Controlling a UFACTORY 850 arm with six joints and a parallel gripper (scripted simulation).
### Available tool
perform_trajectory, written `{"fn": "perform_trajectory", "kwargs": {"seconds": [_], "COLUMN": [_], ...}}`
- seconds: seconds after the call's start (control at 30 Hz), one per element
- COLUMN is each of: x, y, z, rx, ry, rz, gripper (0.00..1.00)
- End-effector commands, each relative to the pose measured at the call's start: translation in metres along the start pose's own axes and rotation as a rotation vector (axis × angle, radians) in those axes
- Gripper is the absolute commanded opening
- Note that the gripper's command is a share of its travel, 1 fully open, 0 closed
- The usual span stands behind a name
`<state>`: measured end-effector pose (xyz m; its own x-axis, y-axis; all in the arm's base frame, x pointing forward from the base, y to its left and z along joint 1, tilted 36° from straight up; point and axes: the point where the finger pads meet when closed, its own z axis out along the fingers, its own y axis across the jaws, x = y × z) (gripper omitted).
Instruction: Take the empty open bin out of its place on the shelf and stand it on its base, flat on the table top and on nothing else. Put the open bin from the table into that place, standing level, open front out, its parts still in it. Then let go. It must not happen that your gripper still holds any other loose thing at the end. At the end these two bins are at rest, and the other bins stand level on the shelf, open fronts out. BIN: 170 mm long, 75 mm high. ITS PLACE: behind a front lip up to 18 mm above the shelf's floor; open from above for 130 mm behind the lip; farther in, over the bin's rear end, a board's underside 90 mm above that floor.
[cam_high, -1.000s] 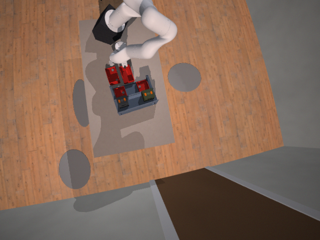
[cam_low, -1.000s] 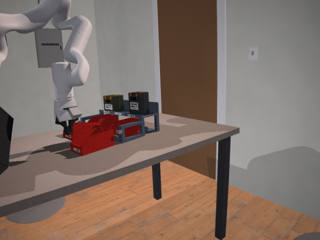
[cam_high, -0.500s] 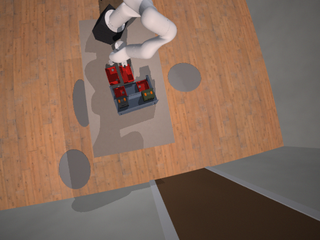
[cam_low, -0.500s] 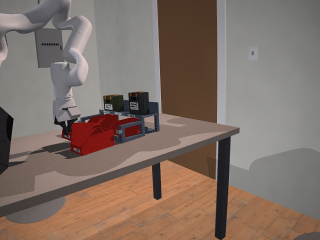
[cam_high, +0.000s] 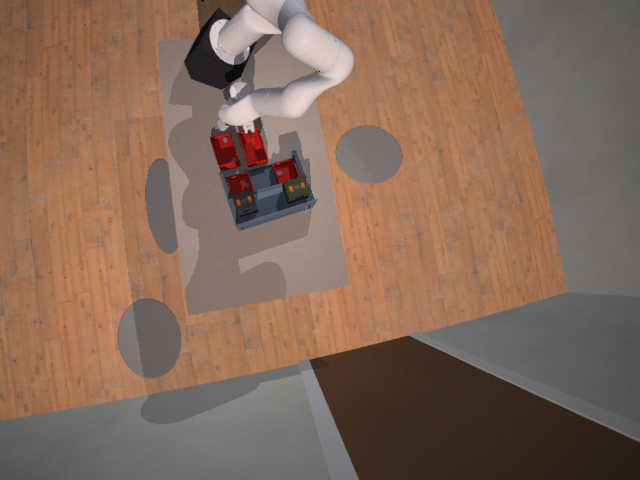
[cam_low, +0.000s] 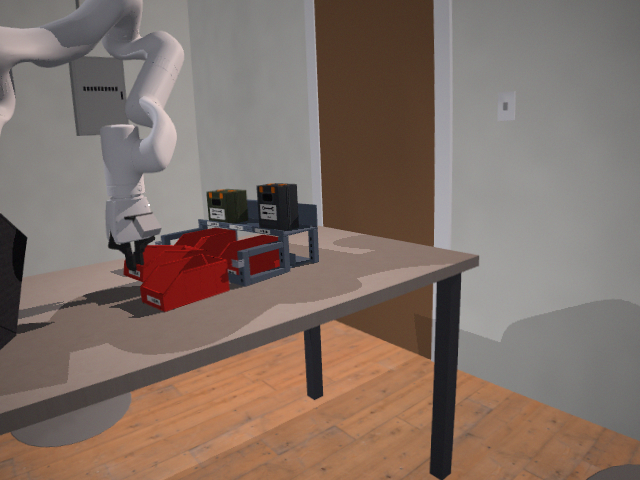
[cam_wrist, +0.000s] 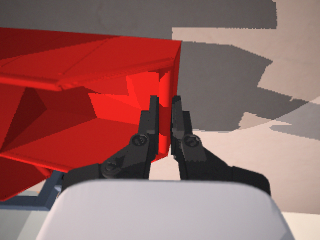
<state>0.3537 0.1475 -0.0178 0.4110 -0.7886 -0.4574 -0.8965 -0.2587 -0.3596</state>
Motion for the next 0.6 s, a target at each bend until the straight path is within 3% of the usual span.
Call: {"fn": "perform_trajectory", "kwargs": {"seconds": [0.0,0.57], "x": [0.0002,0.0002], "y": [-0.0006,-0.0022], "z": [-0.0002,-0.0002], "rx": [0.001,0.001], "ry": [0.0,0.0], "rz": [0.0,0.0], "gripper": [0.0,0.0]}}
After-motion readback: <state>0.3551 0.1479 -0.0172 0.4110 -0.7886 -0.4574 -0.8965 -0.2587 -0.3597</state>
